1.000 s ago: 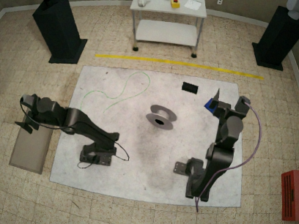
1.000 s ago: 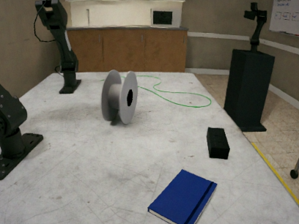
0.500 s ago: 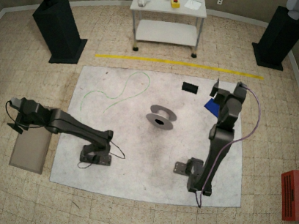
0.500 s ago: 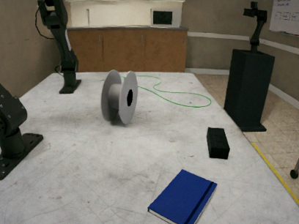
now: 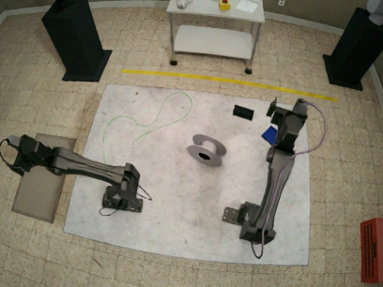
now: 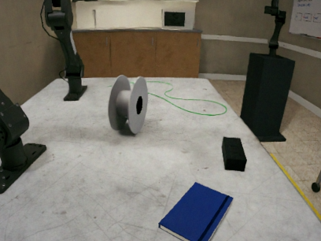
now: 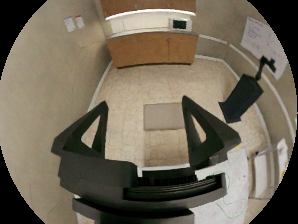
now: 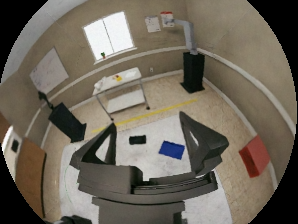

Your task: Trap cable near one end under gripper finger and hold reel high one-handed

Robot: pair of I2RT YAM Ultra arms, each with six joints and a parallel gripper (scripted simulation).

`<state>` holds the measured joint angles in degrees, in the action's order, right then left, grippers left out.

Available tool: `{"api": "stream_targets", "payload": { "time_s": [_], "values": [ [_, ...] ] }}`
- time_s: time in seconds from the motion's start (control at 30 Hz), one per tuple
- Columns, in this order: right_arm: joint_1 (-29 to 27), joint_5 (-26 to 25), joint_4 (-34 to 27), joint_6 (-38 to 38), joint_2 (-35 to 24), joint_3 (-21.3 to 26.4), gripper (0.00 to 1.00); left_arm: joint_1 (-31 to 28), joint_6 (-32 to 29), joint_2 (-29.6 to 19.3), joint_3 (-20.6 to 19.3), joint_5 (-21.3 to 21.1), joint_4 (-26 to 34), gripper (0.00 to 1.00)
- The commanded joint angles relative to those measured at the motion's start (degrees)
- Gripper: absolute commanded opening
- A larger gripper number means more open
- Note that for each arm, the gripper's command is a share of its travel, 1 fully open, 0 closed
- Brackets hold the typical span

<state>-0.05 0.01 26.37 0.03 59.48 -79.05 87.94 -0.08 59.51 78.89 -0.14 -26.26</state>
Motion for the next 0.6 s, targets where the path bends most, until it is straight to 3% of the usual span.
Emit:
{"api": "stream_targets", "payload": {
  "time_s": [0.0, 0.3, 0.57],
  "values": [
    [0.31, -0.07, -8.97, -0.14, -0.64, 3.61, 1.0, -0.27, 0.3, -0.7, -3.48, 0.58, 8.89, 1.0],
    [0.32, -0.08, -20.87, -0.14, 0.53, 14.88, 1.0, -0.28, 0.32, 0.64, -14.74, 0.59, 20.76, 1.0],
    [0.32, -0.08, -25.38, -0.15, 1.22, 18.9, 1.0, -0.29, 0.34, 1.22, -18.75, 0.6, 25.28, 1.0]
  ]
}}
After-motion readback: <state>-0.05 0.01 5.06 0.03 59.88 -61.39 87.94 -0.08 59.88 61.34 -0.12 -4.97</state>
